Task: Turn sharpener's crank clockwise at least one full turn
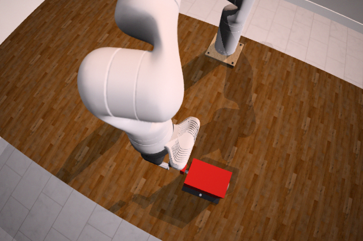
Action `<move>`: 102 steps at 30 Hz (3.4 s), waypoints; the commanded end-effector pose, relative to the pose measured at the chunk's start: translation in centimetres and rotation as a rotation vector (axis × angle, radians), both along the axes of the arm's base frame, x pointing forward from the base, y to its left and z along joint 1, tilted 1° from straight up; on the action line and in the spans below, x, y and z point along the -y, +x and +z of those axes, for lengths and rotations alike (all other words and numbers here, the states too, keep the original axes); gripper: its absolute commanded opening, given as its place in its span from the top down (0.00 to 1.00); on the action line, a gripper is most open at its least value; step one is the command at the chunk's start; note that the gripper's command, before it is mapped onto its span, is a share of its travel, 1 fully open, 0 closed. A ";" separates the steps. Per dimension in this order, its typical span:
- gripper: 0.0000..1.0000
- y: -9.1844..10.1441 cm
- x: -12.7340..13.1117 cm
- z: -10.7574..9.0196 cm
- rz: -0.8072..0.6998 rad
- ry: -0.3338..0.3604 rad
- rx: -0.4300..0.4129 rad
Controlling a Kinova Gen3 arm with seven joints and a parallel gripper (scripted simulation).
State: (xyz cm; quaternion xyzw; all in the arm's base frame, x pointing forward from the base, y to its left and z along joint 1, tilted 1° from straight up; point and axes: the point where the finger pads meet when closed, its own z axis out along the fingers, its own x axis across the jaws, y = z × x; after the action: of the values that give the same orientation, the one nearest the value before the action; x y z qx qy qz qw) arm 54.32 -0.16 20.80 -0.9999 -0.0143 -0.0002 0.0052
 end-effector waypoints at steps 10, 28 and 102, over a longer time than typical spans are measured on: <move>0.03 0.3 0.4 -1.5 0.000 -0.006 0.007; 0.03 0.3 0.3 -3.6 0.001 -0.006 0.007; 0.03 0.8 0.3 -4.1 -0.002 -0.005 0.011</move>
State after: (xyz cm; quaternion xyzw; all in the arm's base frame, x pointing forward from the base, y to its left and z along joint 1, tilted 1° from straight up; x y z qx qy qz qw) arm 54.82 -0.22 16.70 -0.9999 -0.0152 -0.0020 0.0059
